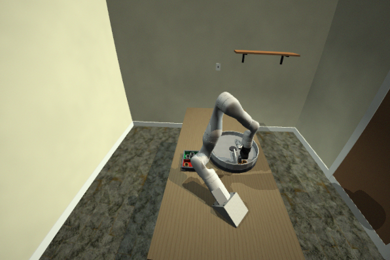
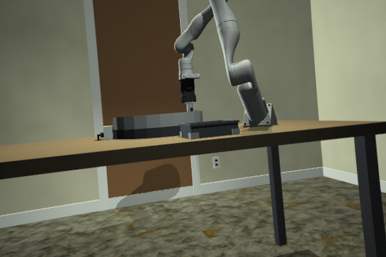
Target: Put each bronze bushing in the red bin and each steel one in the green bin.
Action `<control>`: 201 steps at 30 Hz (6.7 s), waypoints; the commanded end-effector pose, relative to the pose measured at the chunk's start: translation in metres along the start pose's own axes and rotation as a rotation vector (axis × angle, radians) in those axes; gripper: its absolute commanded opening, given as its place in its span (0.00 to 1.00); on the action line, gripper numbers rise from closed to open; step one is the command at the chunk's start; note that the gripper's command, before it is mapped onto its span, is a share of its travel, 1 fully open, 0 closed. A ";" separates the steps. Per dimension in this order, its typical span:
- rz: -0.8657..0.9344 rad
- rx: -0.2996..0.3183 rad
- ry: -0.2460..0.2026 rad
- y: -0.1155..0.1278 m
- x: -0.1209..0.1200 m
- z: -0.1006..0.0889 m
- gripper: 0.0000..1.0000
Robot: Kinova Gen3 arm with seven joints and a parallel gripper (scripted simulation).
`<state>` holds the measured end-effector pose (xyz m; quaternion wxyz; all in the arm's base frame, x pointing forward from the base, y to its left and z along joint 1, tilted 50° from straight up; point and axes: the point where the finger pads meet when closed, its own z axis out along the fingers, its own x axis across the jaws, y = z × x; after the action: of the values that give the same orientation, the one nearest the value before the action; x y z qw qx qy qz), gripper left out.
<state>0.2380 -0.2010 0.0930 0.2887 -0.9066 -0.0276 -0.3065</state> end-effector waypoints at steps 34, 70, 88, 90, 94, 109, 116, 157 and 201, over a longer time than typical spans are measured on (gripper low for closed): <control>0.001 -0.002 0.000 0.000 0.000 -0.012 0.00; 0.001 -0.002 0.000 0.000 0.000 -0.022 0.00; 0.001 -0.002 0.000 0.000 0.000 -0.028 0.00; 0.001 -0.002 0.000 0.000 0.000 -0.028 0.00; 0.001 -0.002 0.000 0.000 0.000 -0.030 0.00; 0.001 -0.002 0.000 0.000 0.000 -0.034 0.00; 0.001 -0.002 0.000 0.000 0.000 -0.036 0.00; -0.034 -0.002 0.000 -0.011 0.002 -0.086 0.00; -0.872 -0.002 -0.001 -0.275 0.046 -0.086 0.00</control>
<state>0.1676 -0.0215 0.3118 0.1398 -0.8079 -0.4137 -0.3958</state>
